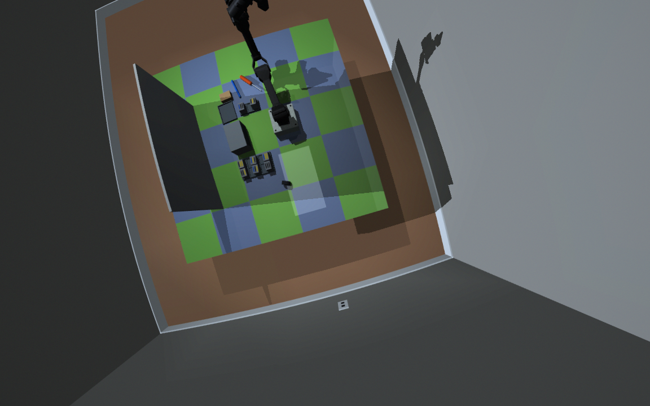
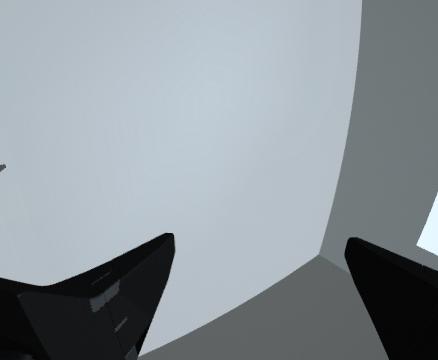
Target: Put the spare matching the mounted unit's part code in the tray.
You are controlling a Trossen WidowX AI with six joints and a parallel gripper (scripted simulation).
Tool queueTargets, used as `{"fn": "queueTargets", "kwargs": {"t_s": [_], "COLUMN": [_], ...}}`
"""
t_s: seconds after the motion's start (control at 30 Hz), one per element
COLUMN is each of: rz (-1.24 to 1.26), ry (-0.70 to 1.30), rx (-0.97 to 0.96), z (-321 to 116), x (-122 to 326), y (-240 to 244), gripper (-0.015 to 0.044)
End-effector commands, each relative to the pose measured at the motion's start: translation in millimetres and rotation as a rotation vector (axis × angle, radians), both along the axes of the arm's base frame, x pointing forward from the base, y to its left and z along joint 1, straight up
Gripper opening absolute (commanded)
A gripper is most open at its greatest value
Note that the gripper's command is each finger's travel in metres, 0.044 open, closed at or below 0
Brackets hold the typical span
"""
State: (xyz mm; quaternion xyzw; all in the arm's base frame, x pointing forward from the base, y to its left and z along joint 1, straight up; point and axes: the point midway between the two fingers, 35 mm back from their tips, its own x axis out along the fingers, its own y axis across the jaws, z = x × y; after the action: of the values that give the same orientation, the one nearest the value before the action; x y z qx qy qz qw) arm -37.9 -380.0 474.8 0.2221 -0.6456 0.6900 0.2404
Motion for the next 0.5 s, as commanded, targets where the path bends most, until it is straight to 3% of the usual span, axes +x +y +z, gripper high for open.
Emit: {"fn": "queueTargets", "kwargs": {"t_s": [0.0,0.23,0.47], "rz": [0.0,-0.01,-0.128], "ry": [0.0,0.007,0.092], "rx": [0.0,-0.025,-0.273], "z": [0,7,70], "x": [0,-4,-41], "y": [0,8,96], "gripper": [0.0426,0.044,0.044]}}
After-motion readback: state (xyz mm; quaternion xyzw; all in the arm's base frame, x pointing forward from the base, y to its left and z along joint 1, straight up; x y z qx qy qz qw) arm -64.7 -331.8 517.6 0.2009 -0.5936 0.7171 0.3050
